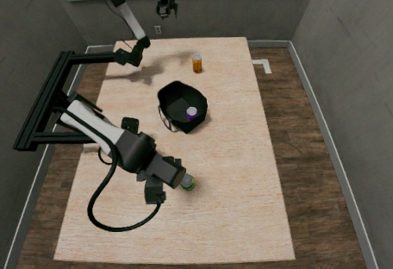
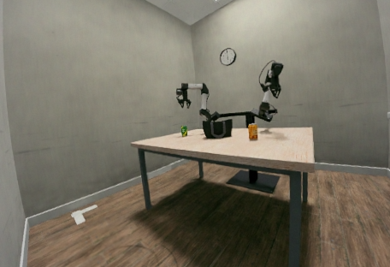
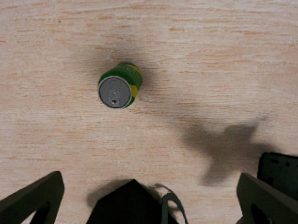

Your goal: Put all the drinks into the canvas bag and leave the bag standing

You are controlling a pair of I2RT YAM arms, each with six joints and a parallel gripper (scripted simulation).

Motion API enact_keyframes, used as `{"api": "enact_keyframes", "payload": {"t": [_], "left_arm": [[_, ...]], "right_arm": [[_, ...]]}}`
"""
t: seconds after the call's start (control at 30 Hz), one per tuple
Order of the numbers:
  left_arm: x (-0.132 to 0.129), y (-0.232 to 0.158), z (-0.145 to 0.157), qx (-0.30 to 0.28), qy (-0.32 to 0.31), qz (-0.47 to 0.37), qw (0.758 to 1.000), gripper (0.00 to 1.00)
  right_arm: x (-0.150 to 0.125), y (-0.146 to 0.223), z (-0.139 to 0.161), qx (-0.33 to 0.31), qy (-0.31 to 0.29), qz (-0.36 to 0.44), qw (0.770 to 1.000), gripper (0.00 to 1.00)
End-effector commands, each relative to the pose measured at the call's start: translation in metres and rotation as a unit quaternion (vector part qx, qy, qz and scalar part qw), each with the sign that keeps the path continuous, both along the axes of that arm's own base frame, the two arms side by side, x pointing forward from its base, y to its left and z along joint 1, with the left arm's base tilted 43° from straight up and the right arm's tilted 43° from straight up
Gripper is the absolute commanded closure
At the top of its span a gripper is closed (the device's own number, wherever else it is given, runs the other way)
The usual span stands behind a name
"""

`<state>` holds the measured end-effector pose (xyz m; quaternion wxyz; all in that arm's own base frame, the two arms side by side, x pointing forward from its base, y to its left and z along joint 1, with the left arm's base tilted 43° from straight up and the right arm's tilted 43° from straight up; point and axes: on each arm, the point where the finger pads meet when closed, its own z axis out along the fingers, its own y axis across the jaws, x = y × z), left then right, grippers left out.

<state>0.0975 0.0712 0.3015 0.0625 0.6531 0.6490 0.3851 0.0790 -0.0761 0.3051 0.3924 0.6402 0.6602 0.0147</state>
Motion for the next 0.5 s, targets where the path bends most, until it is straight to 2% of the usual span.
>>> {"api": "enact_keyframes", "payload": {"t": [0.0, 0.47], "left_arm": [[-0.0036, -0.0006, 0.0072, 0.006, -0.02, 0.008, 1.0, 0.14], [-0.0084, 0.0024, 0.0091, 0.009, -0.022, 0.027, 0.999, 0.14]], "right_arm": [[-0.0032, 0.0008, 0.0104, -0.009, -0.012, 0.0, 1.0, 0.0], [-0.0032, 0.0008, 0.0104, -0.009, -0.012, 0.0, 1.0, 0.0]]}}
